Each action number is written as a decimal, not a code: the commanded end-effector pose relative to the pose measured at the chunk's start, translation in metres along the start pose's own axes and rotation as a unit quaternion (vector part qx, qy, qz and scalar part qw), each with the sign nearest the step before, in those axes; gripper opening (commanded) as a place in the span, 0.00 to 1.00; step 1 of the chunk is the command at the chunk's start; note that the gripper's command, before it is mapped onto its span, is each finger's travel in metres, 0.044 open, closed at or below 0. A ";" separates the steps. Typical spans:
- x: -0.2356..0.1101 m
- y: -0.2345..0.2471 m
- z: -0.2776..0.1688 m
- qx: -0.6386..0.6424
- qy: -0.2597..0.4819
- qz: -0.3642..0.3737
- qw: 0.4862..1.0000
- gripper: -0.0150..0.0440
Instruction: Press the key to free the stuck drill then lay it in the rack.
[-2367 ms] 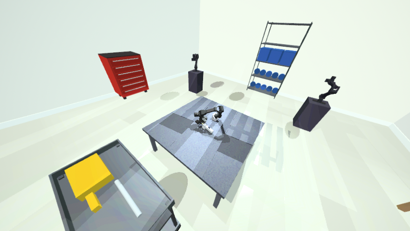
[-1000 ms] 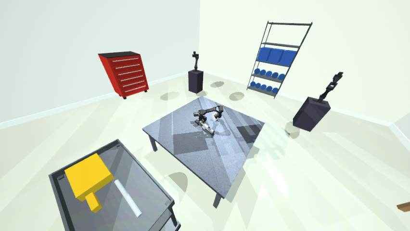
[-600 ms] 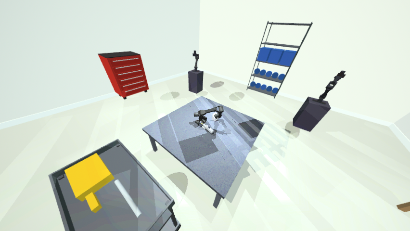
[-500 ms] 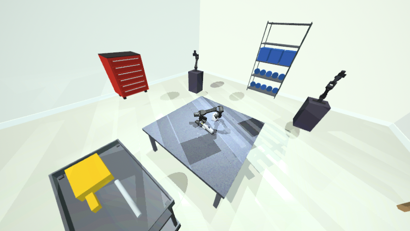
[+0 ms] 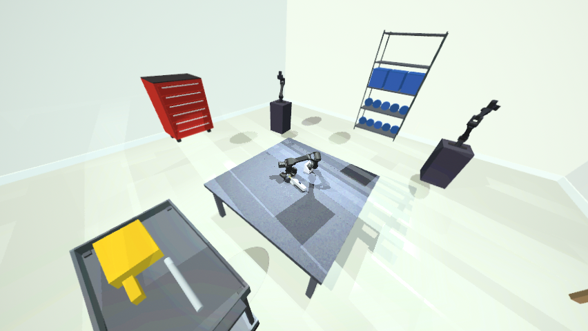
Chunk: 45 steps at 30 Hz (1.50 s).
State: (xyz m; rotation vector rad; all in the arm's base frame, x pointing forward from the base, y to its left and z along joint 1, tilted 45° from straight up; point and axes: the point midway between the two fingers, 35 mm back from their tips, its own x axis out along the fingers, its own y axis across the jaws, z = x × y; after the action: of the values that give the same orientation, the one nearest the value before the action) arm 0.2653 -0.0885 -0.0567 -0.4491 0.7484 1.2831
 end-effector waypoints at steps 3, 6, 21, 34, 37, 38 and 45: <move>0.002 0.002 0.002 0.003 -0.002 0.001 1.000 1.00; 0.000 0.000 0.000 0.000 0.000 0.000 1.000 0.87; 0.000 0.000 0.000 0.000 0.000 0.000 1.000 0.30; -0.002 0.003 0.000 0.003 -0.002 0.001 1.000 0.25; -0.003 0.004 0.000 0.003 -0.002 0.001 1.000 0.25; -0.003 0.004 0.000 0.003 -0.002 0.001 1.000 0.25; -0.002 0.002 -0.006 0.003 -0.002 0.001 1.000 0.25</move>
State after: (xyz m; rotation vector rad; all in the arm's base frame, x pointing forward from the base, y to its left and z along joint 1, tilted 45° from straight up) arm 0.2615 -0.0902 -0.0566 -0.4377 0.7484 1.2838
